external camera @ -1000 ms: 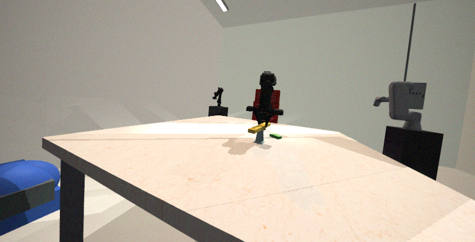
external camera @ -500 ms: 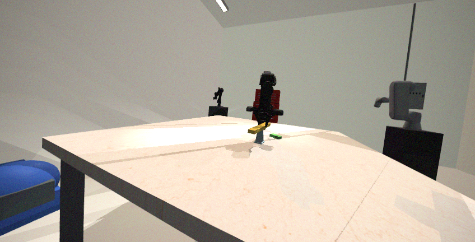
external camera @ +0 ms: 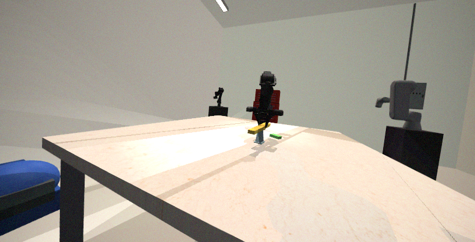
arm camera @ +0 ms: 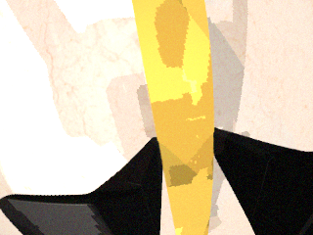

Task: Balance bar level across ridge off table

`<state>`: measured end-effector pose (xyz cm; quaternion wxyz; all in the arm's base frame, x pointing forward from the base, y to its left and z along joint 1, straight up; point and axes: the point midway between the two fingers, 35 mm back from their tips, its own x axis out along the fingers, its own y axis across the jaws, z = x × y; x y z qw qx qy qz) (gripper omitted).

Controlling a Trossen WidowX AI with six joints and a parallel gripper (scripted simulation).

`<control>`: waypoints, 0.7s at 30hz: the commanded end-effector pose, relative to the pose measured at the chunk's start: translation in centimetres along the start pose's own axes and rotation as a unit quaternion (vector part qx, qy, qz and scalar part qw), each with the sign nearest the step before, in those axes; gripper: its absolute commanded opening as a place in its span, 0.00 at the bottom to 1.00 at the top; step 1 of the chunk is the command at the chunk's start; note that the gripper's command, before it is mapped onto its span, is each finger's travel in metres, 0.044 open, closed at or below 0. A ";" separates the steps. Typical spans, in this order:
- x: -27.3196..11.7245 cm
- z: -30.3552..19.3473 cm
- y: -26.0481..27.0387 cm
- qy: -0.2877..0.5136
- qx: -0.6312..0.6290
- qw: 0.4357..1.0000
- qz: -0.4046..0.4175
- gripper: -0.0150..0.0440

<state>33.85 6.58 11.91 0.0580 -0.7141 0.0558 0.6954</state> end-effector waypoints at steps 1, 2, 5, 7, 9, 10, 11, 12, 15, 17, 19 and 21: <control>0.0 0.0 -0.1 0.001 -0.003 1.000 -0.003 0.25; 0.0 0.0 -0.1 0.001 -0.003 1.000 -0.003 0.25; 0.0 0.0 -0.1 0.001 -0.003 1.000 -0.003 0.25; 0.1 0.0 -0.1 0.001 -0.003 1.000 -0.003 0.25; 0.1 0.0 -0.1 0.001 -0.003 1.000 -0.003 0.25; 0.1 0.0 -0.1 0.001 -0.003 1.000 -0.003 0.25; 0.1 0.0 -0.1 0.001 -0.003 1.000 -0.003 0.25; 0.1 0.0 -0.1 0.001 -0.003 1.000 -0.003 0.25; 0.1 0.0 -0.1 0.001 -0.003 1.000 -0.003 0.25; 0.1 0.0 -0.1 0.001 -0.003 1.000 -0.003 0.25; 0.2 0.0 -0.1 0.001 -0.003 1.000 -0.003 0.25; 0.2 0.0 -0.1 0.001 -0.003 1.000 -0.003 0.25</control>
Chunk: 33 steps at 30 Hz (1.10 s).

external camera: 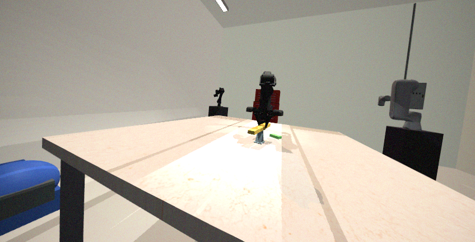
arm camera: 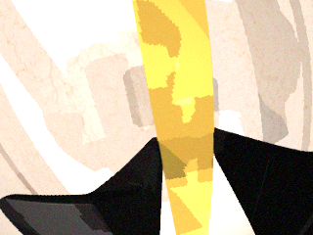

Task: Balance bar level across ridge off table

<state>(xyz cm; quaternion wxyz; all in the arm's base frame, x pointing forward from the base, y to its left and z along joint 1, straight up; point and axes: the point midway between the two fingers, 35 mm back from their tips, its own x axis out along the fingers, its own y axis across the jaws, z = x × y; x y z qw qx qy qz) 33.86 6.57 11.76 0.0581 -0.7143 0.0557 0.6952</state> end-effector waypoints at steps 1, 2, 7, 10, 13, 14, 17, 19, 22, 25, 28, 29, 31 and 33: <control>0.0 0.0 -0.1 0.001 -0.003 1.000 -0.002 0.25; 0.1 0.0 -0.1 0.001 -0.003 1.000 -0.002 0.25; 0.1 0.0 -0.1 0.001 -0.003 1.000 -0.002 0.25; 0.1 0.0 -0.1 0.001 -0.003 1.000 -0.002 0.25; 0.1 0.0 -0.1 0.001 -0.003 1.000 -0.002 0.25; 0.2 0.0 -0.1 0.001 -0.003 1.000 -0.002 0.25; 0.2 0.0 -0.1 0.001 -0.003 1.000 -0.002 0.25; 0.2 0.0 -0.1 0.001 -0.003 1.000 -0.002 0.25; 0.2 0.0 -0.1 0.001 -0.003 1.000 -0.002 0.25; 0.2 0.0 -0.1 0.001 -0.003 1.000 -0.002 0.25; 0.3 0.0 -0.1 0.001 -0.003 1.000 -0.002 0.25; 0.3 0.0 -0.1 0.001 -0.003 1.000 -0.002 0.25; 0.3 0.0 -0.1 0.001 -0.003 1.000 -0.002 0.25; 0.3 0.0 -0.1 0.001 -0.003 1.000 -0.002 0.25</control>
